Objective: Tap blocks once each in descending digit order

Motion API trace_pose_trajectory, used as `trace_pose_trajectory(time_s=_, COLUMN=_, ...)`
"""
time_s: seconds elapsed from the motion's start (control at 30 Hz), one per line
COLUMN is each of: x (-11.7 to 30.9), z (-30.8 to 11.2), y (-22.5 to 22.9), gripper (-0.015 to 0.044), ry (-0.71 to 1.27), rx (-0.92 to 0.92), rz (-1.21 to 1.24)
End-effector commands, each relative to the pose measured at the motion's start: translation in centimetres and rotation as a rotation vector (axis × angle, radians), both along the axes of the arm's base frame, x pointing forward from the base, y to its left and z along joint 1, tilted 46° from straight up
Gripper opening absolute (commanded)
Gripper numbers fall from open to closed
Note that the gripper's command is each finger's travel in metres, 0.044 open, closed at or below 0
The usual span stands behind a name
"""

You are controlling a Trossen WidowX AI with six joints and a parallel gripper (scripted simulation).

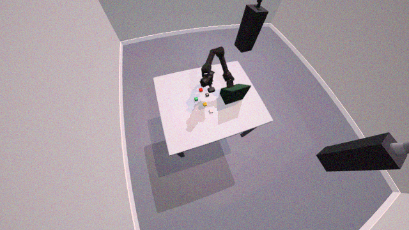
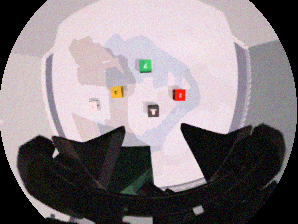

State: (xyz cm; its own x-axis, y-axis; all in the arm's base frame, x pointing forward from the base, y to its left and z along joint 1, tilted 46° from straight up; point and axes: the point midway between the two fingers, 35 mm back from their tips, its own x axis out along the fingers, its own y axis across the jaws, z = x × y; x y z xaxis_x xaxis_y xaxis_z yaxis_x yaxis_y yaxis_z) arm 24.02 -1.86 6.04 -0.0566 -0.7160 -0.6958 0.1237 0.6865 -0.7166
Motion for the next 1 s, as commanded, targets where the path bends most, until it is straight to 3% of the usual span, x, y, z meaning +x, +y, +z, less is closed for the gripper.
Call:
trace_pose_trajectory(time_s=0.0, x=-0.1, z=-0.1, y=0.0, gripper=0.0400, ry=0.002, rx=0.002, rz=-0.004)
trace_pose_trajectory(time_s=0.13, x=1.2, z=-0.9, y=0.9, gripper=0.0400, ry=0.001, rx=0.003, rz=-0.004)
trace_pose_trajectory(time_s=0.4, x=6.9, z=-6.4, y=5.7, gripper=0.0400, ry=-0.004, rx=0.007, rz=-0.004)
trace_pose_trajectory(time_s=0.97, x=7.0, z=-6.6, y=5.9, gripper=0.0400, ry=-0.004, rx=0.007, rz=-0.004)
